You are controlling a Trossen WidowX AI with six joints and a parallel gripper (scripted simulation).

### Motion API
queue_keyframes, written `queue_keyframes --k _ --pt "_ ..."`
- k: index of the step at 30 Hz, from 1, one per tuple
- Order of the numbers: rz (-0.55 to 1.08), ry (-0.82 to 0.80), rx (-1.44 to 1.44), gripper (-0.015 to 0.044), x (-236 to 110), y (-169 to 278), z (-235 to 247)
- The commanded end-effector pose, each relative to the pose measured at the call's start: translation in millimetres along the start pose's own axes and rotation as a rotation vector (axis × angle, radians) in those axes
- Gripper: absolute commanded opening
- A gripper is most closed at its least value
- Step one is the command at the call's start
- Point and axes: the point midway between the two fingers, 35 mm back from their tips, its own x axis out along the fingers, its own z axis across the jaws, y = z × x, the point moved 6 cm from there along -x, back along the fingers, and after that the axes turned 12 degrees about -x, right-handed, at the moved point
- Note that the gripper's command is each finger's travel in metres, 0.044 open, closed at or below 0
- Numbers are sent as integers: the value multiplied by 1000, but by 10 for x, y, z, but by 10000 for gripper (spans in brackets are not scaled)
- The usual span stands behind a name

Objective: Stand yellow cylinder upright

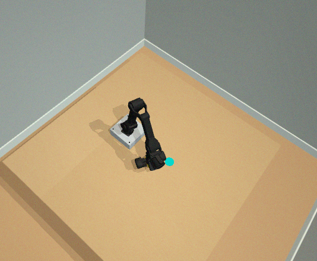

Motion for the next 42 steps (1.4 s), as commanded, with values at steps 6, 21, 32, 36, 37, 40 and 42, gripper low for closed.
queue_keyframes --k 6,21,32,36,37,40,42 --pt "7 -4 6 105 30 19 4" --pt "7 -2 7 105 -267 -38 -9" --pt "6 -3 6 105 -591 -53 -7" --pt "6 -3 6 105 -712 -47 -5" --pt "6 -3 6 105 -742 -44 -5" --pt "6 -3 6 105 -834 -35 -4" --pt "6 -3 6 105 -895 -27 -3"
